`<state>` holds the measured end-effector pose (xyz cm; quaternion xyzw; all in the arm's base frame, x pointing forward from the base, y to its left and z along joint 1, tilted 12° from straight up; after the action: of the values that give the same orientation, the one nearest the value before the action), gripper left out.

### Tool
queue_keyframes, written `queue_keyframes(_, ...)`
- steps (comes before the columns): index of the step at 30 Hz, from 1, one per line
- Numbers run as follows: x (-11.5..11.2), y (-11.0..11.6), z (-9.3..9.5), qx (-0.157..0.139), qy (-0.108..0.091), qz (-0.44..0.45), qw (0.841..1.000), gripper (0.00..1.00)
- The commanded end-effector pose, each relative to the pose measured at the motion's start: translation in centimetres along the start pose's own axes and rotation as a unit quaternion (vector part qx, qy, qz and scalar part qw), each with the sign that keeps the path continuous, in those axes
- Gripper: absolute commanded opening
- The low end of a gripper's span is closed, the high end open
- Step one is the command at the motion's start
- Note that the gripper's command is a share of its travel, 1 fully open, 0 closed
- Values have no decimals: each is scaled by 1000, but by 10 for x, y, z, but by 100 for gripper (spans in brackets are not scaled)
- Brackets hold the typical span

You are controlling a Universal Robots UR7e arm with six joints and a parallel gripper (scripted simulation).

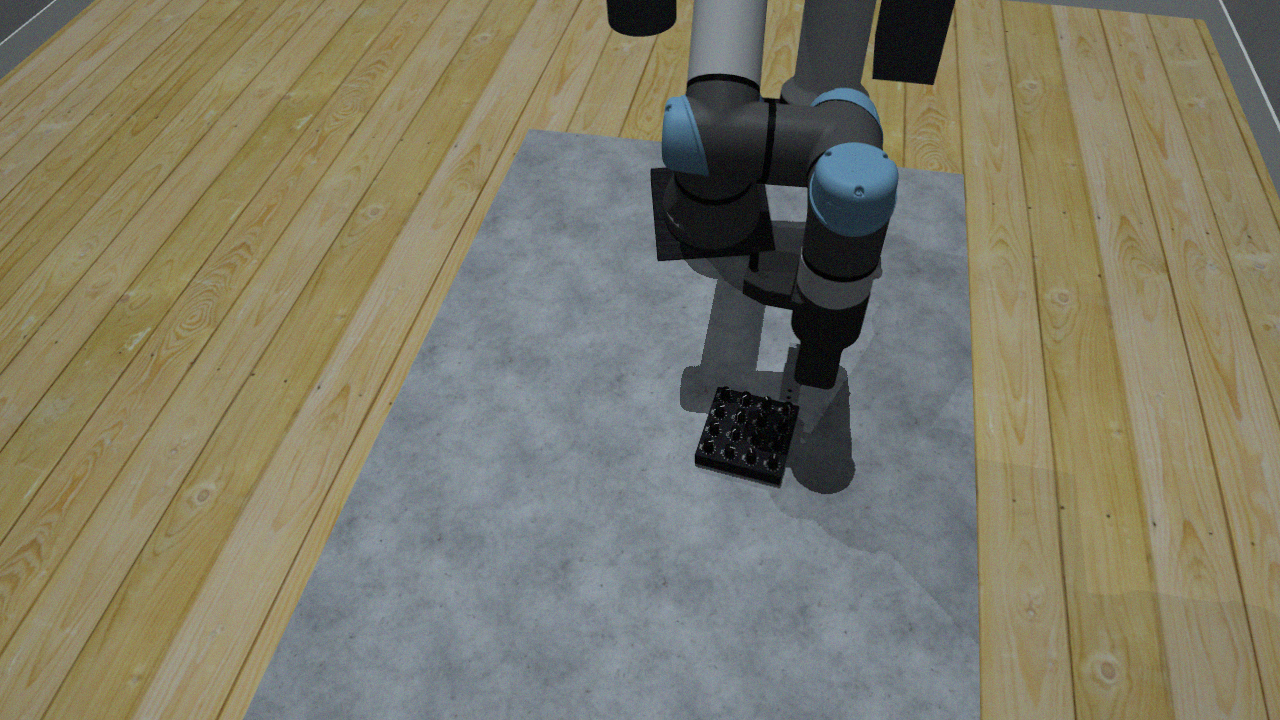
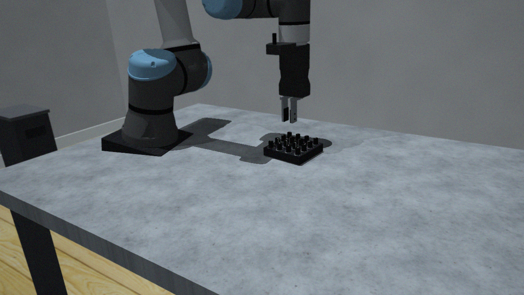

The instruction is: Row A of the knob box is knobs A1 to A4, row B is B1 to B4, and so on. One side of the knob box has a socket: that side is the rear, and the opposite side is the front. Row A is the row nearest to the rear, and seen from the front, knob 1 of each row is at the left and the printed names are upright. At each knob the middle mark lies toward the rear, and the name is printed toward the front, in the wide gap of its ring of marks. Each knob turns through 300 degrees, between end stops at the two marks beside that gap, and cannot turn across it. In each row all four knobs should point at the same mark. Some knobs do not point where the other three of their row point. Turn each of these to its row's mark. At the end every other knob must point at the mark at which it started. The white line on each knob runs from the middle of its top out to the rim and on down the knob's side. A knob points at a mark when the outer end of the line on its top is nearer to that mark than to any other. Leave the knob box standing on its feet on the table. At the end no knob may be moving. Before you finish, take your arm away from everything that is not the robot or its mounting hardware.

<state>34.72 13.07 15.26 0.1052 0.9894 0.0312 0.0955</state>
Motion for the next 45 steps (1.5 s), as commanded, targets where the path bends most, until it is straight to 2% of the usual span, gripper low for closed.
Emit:
queue_keyframes(1,0,0,-1,0,-1,14,1000,46)
queue_keyframes(9,1,-2,-2,0,-1,66,998,46)
queue_keyframes(13,1,-3,-3,0,-1,123,992,46)
queue_keyframes(19,3,-5,-6,0,0,225,974,46)
queue_keyframes(24,4,-6,-8,0,0,305,952,46)
queue_keyframes(26,4,-6,-8,0,0,305,952,46)
queue_keyframes(35,4,-6,-12,0,0,456,890,46)
queue_keyframes(41,4,-5,-14,0,0,542,841,46)
queue_keyframes(43,4,-5,-14,0,0,542,841,46)
queue_keyframes(45,3,-4,-15,0,0,577,817,46)
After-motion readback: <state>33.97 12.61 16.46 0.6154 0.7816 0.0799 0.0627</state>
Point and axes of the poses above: the point where the finger pads meet when closed, its own z axis out along the fingers, its own x axis across the jaws, y = z × x, the point moved 1 cm from there along -z, back along the fingers, and after that the axes turned 5 degrees about z, right-handed, at the moved point
